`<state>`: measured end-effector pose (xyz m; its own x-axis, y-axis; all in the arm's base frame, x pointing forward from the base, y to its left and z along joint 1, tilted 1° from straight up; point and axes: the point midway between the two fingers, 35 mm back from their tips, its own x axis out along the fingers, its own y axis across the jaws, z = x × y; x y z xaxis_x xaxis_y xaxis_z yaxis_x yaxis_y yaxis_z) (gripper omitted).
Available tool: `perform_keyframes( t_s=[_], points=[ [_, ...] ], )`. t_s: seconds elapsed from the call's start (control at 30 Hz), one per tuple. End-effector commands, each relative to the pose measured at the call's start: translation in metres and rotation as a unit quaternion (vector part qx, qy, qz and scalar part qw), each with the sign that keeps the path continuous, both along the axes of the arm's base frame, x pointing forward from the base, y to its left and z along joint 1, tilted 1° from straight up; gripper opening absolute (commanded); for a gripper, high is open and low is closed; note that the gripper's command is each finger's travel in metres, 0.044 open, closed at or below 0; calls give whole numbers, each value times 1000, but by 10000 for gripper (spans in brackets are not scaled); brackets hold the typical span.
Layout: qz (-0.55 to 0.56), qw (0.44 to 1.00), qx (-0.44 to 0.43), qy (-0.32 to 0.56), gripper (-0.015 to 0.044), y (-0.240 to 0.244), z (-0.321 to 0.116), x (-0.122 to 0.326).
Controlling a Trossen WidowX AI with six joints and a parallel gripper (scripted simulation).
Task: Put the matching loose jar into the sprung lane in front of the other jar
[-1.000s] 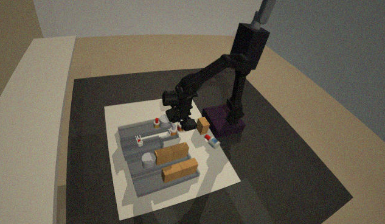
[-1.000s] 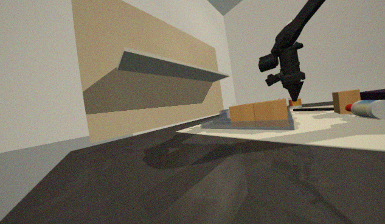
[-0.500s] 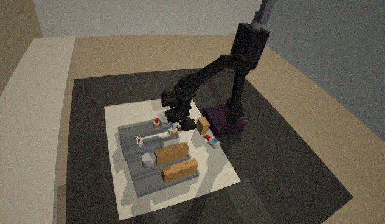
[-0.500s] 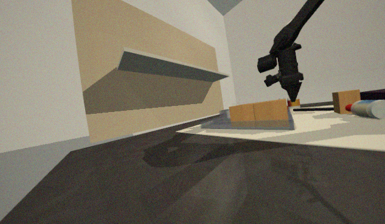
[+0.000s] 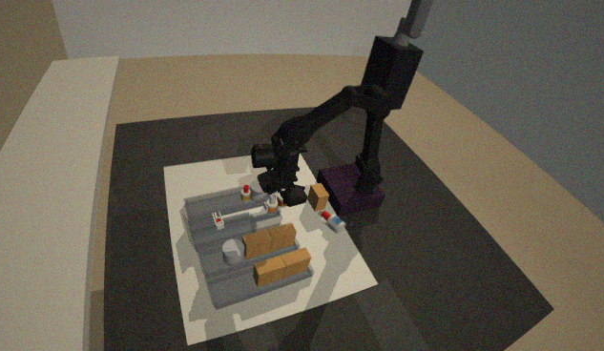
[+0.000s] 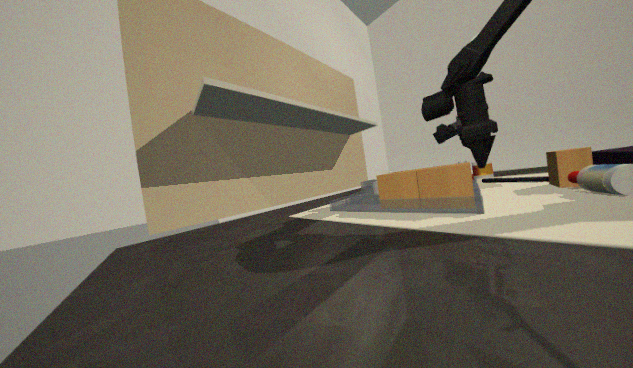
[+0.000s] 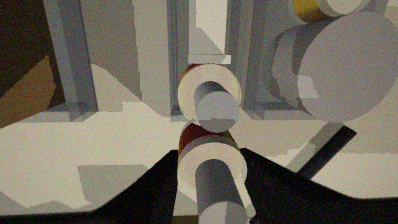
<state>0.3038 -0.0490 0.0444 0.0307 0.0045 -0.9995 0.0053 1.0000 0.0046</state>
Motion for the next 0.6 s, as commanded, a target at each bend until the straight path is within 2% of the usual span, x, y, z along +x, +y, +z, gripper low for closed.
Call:
perform_keyframes(
  t_s=[0.0,0.57],
  points=[
    [0,1000,-1,-13,0,0,3,9],
    [0,1000,-1,-13,0,0,3,16]
  ],
)
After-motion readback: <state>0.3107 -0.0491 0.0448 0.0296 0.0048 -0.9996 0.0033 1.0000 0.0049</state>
